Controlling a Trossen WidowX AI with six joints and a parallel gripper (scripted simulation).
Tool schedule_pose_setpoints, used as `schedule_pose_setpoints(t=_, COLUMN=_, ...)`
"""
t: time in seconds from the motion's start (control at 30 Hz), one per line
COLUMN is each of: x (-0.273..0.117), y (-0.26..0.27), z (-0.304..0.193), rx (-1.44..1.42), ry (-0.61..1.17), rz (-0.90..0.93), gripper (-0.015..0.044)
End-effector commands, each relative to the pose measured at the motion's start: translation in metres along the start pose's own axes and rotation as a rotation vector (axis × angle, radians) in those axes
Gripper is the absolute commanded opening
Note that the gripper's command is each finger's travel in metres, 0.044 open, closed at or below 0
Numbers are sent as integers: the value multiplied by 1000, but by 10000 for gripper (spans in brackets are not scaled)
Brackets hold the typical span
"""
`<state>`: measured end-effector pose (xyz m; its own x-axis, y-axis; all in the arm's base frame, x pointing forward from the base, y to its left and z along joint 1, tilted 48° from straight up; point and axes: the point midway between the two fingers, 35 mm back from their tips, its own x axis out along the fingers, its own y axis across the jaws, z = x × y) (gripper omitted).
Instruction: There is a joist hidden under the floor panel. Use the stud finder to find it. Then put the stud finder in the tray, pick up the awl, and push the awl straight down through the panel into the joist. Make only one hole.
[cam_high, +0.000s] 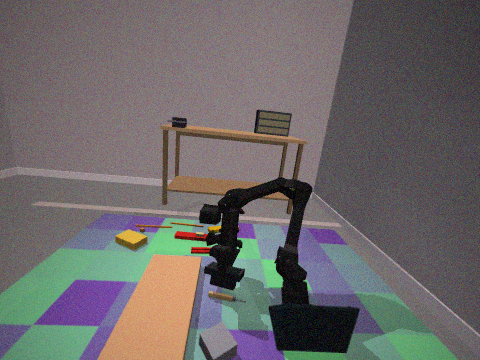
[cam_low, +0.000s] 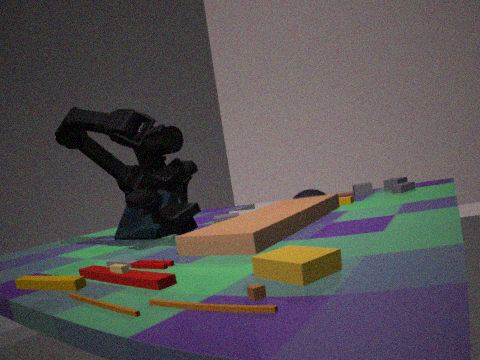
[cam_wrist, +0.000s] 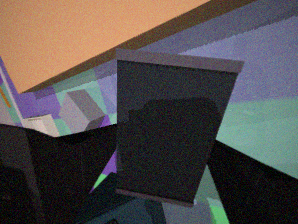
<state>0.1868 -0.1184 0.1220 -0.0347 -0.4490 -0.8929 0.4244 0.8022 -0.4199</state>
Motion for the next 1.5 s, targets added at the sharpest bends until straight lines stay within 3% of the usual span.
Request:
schedule_pose_setpoints(t=0.0, x=-3, y=0, z=1, rx=-2, ry=-14, rz=33, gripper=0)
schedule_pose_setpoints(t=1.47, x=-5, y=-8, z=3, rx=-30, ry=-39, rz=272, gripper=0)
